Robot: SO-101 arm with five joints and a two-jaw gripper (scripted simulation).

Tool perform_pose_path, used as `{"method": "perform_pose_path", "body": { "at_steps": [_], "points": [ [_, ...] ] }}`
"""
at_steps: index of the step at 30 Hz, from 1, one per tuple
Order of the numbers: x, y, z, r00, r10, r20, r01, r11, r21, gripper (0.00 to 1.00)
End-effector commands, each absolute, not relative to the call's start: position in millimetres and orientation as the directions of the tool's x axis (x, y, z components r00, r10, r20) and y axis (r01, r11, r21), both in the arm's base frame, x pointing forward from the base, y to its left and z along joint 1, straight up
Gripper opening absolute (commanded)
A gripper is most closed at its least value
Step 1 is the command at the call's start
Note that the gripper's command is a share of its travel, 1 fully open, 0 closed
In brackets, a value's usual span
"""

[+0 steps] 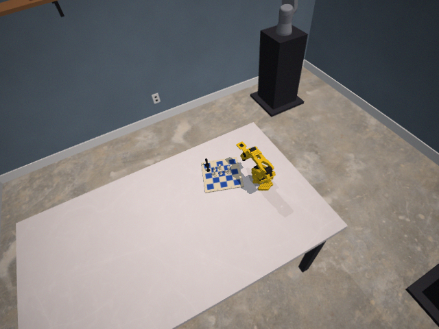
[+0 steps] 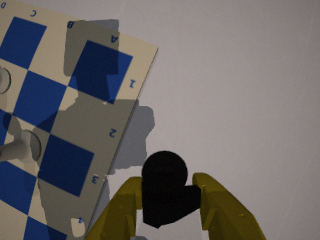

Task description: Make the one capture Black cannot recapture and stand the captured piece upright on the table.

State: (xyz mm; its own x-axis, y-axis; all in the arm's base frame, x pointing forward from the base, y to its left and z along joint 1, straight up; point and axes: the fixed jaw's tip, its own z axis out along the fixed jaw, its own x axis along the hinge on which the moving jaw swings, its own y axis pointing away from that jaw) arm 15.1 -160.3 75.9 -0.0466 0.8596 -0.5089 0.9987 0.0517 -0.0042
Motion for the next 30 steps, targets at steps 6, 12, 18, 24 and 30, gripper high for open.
{"method": "perform_pose_path", "body": {
  "at_steps": [6, 12, 18, 24, 30],
  "points": [
    [17, -160, 60, -0.063, 0.855, -0.515, 0.998, 0.069, -0.008, 0.0],
    [17, -161, 47, -0.063, 0.855, -0.515, 0.998, 0.069, -0.008, 0.0],
    [17, -161, 36, -0.063, 0.855, -0.515, 0.998, 0.069, -0.008, 0.0],
    [17, -161, 32, -0.063, 0.855, -0.515, 0.998, 0.069, -0.008, 0.0],
    [17, -161, 29, -0.063, 0.855, -0.515, 0.998, 0.069, -0.008, 0.0]
  ]
}}
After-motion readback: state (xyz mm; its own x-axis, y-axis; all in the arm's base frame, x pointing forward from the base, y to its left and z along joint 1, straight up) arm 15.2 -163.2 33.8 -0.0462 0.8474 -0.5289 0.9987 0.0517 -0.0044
